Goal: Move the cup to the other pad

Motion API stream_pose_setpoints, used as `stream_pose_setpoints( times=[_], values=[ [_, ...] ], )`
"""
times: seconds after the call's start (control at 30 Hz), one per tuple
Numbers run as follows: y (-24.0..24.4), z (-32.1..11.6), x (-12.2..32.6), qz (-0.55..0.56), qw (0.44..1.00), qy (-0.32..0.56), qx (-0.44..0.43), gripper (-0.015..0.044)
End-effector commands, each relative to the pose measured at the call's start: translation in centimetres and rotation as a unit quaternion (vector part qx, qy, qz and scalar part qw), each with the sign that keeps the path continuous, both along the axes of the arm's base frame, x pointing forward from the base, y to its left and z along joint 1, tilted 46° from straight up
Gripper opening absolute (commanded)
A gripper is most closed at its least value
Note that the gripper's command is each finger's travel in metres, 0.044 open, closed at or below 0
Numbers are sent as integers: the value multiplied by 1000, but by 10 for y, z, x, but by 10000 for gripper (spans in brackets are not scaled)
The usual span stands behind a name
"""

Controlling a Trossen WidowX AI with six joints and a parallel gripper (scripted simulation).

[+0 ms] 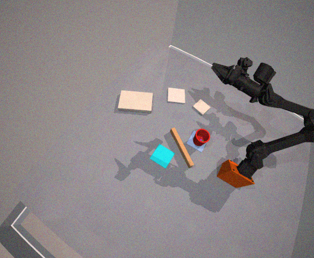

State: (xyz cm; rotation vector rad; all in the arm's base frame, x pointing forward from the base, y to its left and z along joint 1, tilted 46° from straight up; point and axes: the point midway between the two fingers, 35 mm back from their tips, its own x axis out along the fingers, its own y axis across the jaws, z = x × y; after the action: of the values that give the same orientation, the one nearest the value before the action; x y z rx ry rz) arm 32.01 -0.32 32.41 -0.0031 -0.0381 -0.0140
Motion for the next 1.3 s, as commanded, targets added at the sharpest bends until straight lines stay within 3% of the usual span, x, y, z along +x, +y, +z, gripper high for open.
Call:
stream_pose_setpoints(
  times=[0.0, 0.2, 0.27, 0.33, 0.5, 0.63, 0.7, 1.27],
  values=[
    [0, -5, 2, -3, 1000, 11, -3, 374],
    [-4, -133, 10, -43, 948, 290, -123, 216],
    [-6, -169, -1, -45, 909, 376, -176, 164],
    [-10, -201, -17, -40, 857, 457, -234, 148],
    [-23, -250, -68, -5, 682, 621, -386, 148],
    [-40, -260, -112, 53, 466, 715, -519, 148],
    [-41, -260, -114, 64, 428, 724, -538, 148],
    [-41, -262, -113, 66, 422, 725, -541, 148]
  ],
)
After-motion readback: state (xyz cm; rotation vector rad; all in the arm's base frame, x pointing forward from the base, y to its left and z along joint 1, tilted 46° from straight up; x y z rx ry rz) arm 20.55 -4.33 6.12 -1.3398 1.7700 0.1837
